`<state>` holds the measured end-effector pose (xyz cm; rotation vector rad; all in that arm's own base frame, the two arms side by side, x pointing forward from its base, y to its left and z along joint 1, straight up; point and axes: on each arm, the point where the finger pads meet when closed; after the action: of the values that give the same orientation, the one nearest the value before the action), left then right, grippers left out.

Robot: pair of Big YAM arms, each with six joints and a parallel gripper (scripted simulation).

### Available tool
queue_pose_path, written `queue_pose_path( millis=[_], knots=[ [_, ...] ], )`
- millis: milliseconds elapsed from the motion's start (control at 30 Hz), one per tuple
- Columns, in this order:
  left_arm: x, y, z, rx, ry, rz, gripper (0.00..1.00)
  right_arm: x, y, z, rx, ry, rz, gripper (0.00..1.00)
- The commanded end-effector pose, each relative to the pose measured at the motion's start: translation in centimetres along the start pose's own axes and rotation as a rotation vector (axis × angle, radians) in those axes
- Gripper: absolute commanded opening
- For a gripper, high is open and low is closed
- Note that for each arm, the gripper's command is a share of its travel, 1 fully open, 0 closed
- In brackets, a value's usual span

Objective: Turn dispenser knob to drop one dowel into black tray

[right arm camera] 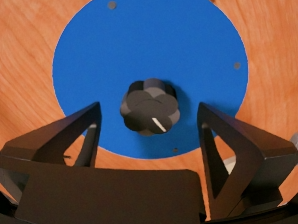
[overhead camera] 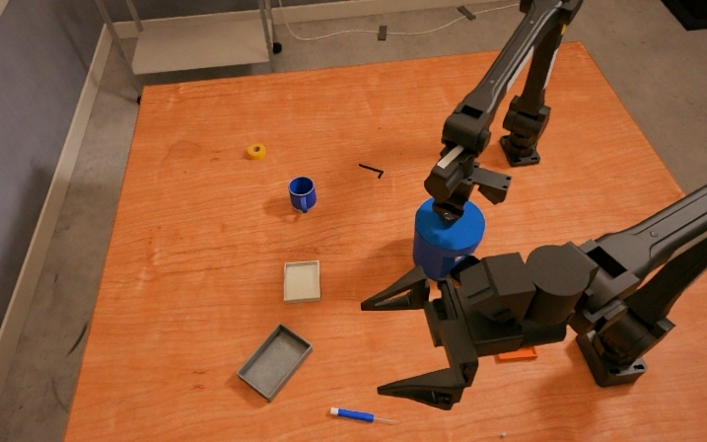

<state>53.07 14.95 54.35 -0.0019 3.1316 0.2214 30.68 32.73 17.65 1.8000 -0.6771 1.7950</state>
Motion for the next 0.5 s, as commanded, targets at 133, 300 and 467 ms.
queue_pose_path(
  millis=[133,300,467],
  knots=[
    [-0.01,0.76,0.32,0.010,0.011,-0.010,1.00,0.11,-0.89,0.51,-0.212,-0.001,0.017,0.72],
    [-0.01,0.76,0.32,0.010,0.011,-0.010,1.00,0.11,-0.90,0.51,-0.345,-0.002,0.017,0.72],
    [-0.01,0.76,0.32,0.010,0.011,-0.010,1.00,0.11,-0.90,0.51,-0.477,-0.003,0.017,0.72]
  ],
)
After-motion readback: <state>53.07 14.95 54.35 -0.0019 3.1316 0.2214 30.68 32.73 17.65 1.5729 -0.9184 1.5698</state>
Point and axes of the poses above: on each arm, the point where the finger pads meet when closed, its own x axis back along the fingers, its own y axis across the jaws, z = x × y, and after that the axes turned 8 degrees about -x, right-handed
